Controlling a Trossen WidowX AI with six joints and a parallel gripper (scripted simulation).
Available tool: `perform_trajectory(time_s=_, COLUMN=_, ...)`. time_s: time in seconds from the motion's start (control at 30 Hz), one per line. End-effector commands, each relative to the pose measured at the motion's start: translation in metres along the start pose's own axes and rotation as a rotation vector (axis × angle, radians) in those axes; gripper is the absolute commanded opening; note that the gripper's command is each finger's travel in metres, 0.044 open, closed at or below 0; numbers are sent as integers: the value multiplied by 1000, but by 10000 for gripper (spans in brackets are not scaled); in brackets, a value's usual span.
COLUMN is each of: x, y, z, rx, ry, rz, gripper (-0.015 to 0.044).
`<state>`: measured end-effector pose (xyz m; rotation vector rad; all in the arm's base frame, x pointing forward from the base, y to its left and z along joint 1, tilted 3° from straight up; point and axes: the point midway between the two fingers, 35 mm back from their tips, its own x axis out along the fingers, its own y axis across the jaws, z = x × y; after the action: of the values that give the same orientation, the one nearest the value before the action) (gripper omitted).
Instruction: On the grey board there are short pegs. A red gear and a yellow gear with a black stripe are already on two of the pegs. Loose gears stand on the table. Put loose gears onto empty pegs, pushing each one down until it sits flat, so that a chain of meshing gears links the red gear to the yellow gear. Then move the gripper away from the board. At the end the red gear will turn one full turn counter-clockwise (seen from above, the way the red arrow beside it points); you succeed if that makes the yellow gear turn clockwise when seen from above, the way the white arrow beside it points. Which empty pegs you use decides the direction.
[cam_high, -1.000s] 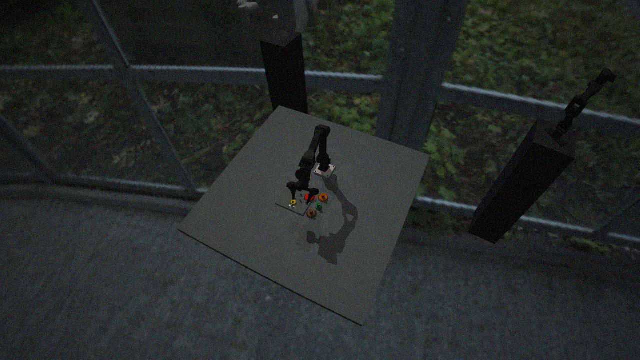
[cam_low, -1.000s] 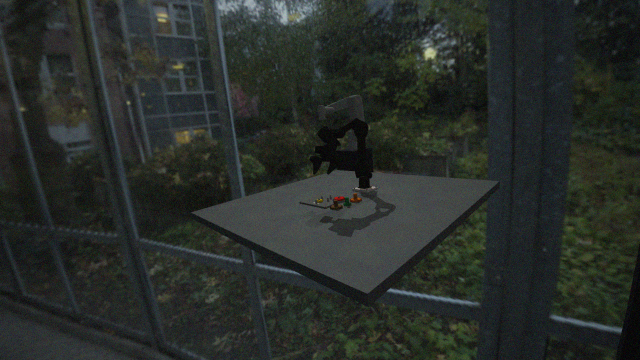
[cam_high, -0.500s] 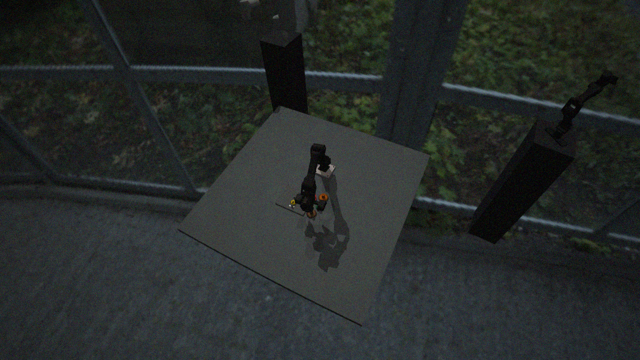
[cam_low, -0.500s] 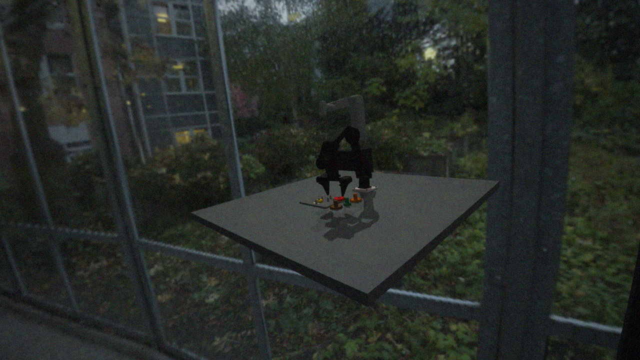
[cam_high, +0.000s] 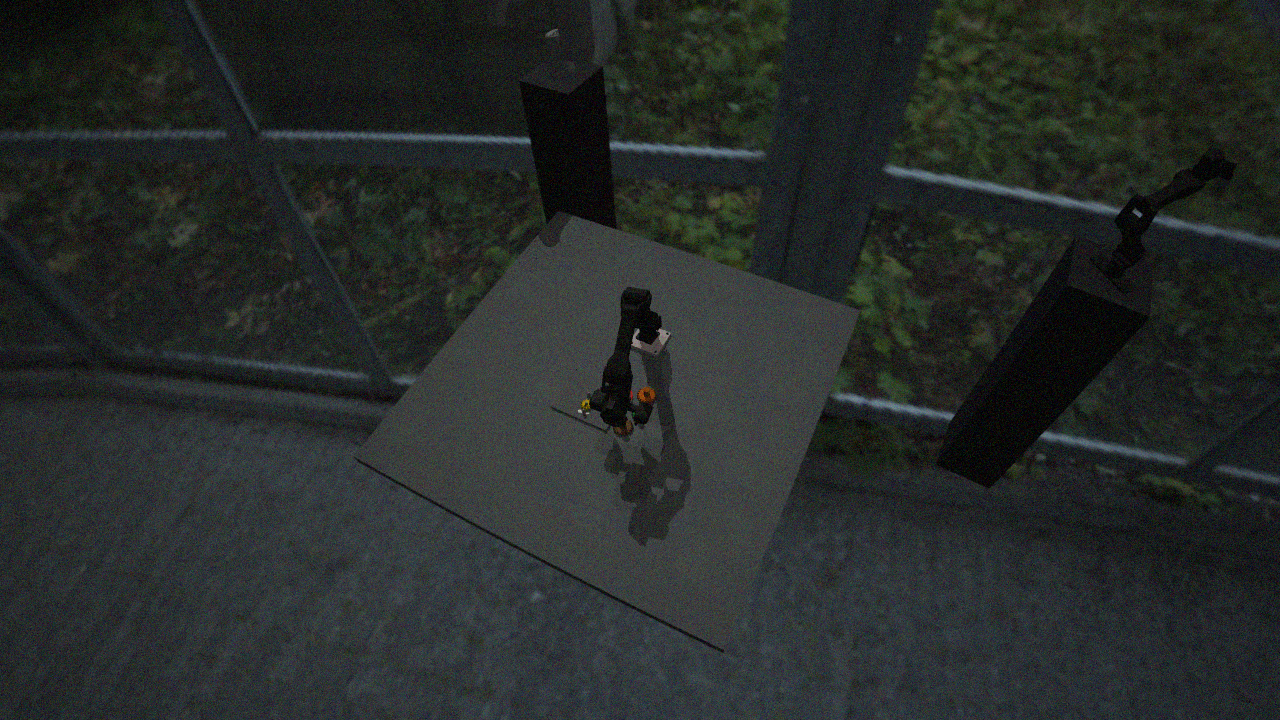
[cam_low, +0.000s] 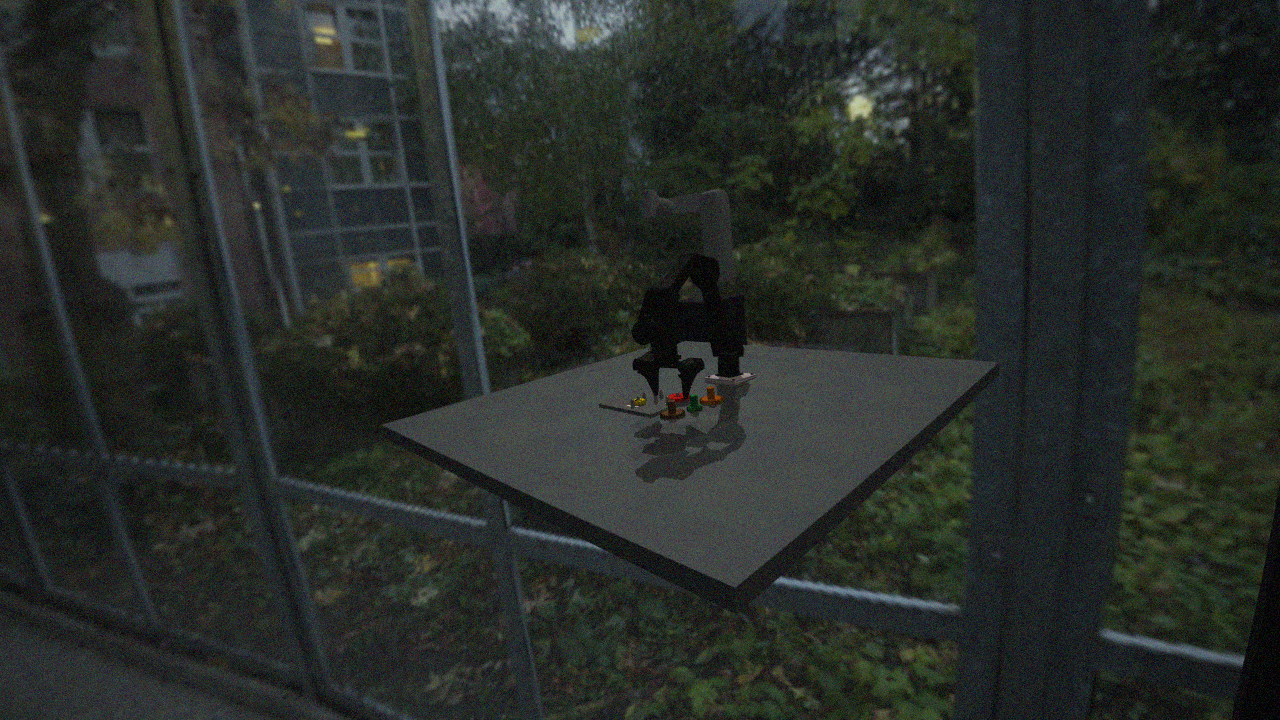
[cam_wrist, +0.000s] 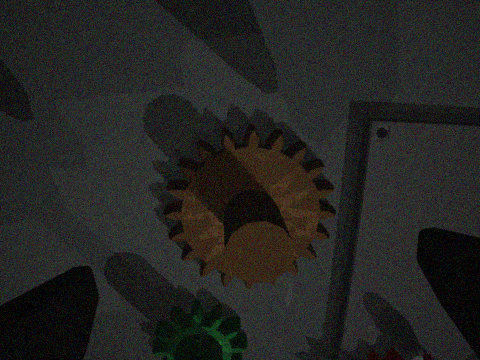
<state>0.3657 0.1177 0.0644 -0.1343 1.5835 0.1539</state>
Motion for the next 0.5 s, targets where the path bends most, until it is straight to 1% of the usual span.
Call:
perform_trajectory(time_s=0.0, x=7, y=0, z=-1, rx=2, ry=5, rz=-3, gripper=440)
perform_trajectory(time_s=0.3, x=21, y=-1, z=-2, rx=2, ry=6, rz=-3, gripper=440)
perform_trajectory(time_s=0.47, x=22, y=-1, z=-2, rx=2, ry=6, rz=-3, gripper=440)
